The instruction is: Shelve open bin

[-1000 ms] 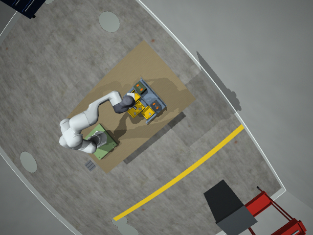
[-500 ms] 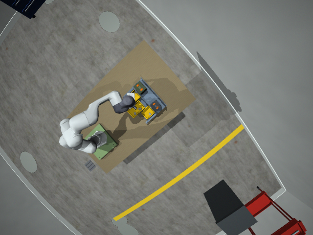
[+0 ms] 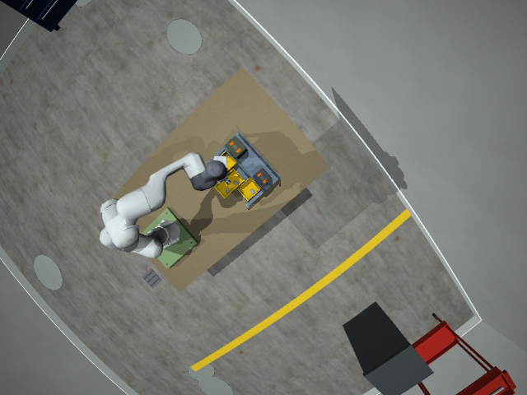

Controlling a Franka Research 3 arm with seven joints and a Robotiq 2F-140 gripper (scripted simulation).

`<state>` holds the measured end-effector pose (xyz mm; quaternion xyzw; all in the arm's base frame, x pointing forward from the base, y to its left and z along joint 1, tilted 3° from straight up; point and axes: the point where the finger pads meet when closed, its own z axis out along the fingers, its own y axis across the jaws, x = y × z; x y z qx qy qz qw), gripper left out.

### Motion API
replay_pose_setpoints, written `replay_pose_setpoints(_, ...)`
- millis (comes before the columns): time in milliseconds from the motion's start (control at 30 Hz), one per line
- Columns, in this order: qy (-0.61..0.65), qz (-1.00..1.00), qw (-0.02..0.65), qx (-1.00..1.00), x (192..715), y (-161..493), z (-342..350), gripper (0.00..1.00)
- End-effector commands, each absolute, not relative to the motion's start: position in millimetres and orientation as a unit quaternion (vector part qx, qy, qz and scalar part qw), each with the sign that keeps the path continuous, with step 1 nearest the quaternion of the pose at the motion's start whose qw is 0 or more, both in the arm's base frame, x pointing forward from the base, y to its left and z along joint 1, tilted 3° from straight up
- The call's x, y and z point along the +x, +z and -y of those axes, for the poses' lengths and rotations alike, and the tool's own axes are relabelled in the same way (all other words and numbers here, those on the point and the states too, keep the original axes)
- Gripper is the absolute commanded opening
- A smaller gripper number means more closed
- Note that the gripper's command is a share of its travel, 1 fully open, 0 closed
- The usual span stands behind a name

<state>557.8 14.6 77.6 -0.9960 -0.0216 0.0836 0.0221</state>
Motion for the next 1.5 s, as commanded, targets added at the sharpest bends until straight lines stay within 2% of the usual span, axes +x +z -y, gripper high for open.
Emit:
replay_pose_setpoints(0,0.081,0.022,0.023,-0.996,560,78,-15,0.00)
replay_pose_setpoints(1467,0.061,0.021,0.023,-0.998,577,75,-15,0.00)
